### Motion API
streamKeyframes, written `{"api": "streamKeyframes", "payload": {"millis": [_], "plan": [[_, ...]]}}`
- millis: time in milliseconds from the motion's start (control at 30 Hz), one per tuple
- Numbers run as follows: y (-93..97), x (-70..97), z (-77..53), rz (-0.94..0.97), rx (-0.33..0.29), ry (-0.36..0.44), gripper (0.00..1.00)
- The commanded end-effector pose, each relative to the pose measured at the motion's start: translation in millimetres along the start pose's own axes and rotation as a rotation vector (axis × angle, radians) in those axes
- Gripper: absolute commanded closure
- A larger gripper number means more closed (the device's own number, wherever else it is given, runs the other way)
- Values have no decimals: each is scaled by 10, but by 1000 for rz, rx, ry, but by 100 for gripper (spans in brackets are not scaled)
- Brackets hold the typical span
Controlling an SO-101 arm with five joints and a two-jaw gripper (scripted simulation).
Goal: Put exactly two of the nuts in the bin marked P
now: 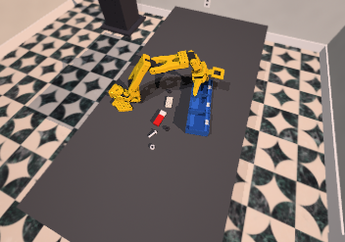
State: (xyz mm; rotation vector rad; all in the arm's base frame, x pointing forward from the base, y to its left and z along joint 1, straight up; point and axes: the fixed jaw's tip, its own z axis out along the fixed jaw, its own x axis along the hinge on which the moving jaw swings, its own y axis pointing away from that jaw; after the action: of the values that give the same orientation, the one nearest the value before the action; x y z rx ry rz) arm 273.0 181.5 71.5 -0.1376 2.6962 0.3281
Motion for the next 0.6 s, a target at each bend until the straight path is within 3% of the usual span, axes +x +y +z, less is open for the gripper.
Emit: {"api": "streamKeyframes", "payload": {"millis": [0,133,167,567], "plan": [[74,-90,-103,2,-29,-47,0],[74,-90,-103,2,-29,-47,0],[63,-68,-38,1,-18,-26,0],[63,-68,-38,1,-18,-26,0]]}}
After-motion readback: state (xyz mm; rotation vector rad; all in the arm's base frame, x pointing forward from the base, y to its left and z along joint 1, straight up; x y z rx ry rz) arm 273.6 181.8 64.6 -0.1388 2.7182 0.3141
